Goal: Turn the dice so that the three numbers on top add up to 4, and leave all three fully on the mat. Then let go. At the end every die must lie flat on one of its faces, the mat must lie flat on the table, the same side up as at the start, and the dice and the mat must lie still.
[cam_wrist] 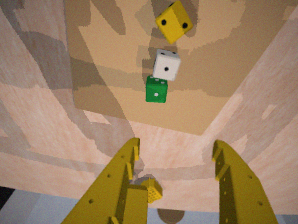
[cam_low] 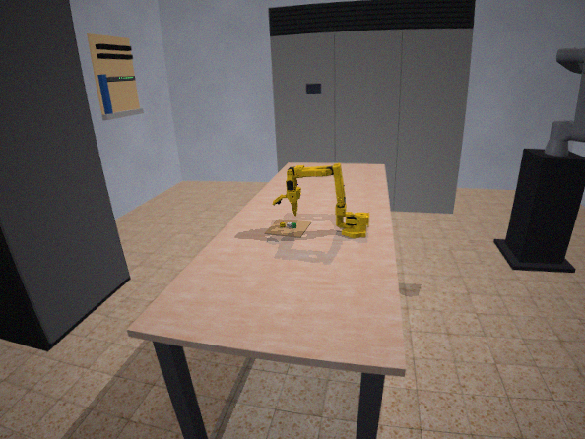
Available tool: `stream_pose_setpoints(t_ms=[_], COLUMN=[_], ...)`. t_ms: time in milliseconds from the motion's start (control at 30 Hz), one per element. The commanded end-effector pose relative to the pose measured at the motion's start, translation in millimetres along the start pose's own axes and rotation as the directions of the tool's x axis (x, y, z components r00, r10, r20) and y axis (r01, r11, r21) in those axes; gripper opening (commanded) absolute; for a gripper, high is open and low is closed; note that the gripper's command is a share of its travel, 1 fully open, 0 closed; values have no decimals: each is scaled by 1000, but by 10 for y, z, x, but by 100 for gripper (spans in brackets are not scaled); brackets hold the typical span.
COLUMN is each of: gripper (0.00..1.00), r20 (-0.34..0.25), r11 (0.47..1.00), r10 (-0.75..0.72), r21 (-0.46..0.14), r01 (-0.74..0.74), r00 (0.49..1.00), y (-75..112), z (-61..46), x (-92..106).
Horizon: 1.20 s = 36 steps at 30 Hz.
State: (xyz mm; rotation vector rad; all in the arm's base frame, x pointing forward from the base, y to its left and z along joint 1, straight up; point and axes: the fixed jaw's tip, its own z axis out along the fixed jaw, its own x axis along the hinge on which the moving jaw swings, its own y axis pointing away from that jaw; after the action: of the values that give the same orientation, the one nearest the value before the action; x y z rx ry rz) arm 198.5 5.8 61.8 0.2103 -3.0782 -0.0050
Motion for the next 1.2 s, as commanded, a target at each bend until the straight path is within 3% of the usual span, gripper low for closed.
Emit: stream_pose_setpoints(t_ms=[0,667,1167], gripper=[27,27,27], r20=[65,69,196], r11=[1000,1000,996], r10=[5,7,78], r21=[8,8,14], r01=[-5,-8,-83], r00=[998,998,977], y=[5,5,-1], z=[-127,-138,-421], x=[-55,-48,213])
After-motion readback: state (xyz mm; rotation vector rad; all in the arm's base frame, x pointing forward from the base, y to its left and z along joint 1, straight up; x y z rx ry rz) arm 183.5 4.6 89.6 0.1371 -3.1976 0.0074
